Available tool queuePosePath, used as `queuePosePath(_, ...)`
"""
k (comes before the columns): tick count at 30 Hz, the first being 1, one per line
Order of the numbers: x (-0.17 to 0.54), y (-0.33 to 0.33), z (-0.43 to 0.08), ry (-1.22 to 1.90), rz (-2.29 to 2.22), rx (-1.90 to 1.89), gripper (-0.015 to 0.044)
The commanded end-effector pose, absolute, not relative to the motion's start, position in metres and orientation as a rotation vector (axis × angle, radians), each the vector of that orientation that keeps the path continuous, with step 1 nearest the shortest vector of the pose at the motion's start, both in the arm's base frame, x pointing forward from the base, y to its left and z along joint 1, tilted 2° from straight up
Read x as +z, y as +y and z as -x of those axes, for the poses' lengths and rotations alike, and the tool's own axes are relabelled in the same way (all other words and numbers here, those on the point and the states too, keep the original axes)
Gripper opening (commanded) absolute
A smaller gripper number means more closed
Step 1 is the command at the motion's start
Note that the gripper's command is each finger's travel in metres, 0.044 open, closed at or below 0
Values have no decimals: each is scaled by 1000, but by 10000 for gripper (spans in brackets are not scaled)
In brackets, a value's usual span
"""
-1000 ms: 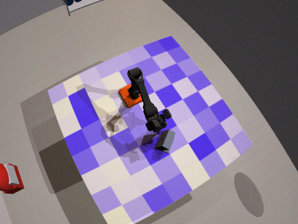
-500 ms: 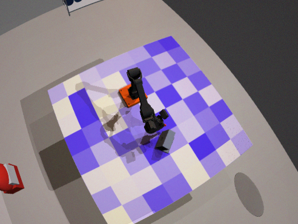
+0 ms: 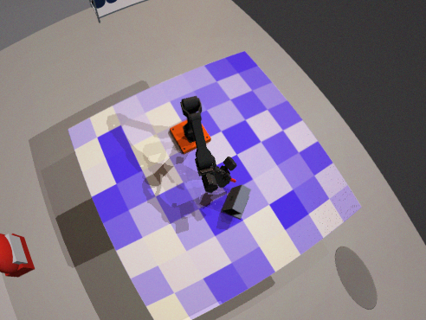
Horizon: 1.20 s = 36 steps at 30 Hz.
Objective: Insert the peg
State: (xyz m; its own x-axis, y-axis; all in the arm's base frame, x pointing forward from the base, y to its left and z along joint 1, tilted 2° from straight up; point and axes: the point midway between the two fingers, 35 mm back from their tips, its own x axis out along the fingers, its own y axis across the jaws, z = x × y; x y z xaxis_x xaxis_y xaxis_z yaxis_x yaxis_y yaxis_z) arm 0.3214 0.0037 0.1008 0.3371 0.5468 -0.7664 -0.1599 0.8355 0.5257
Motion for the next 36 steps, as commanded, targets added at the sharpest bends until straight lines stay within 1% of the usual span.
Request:
queuePosePath(1, 101, 0, -321, 1110, -378, 498, 0)
queuePosePath(36, 105, -37, -317, 858, -229, 601, 0)
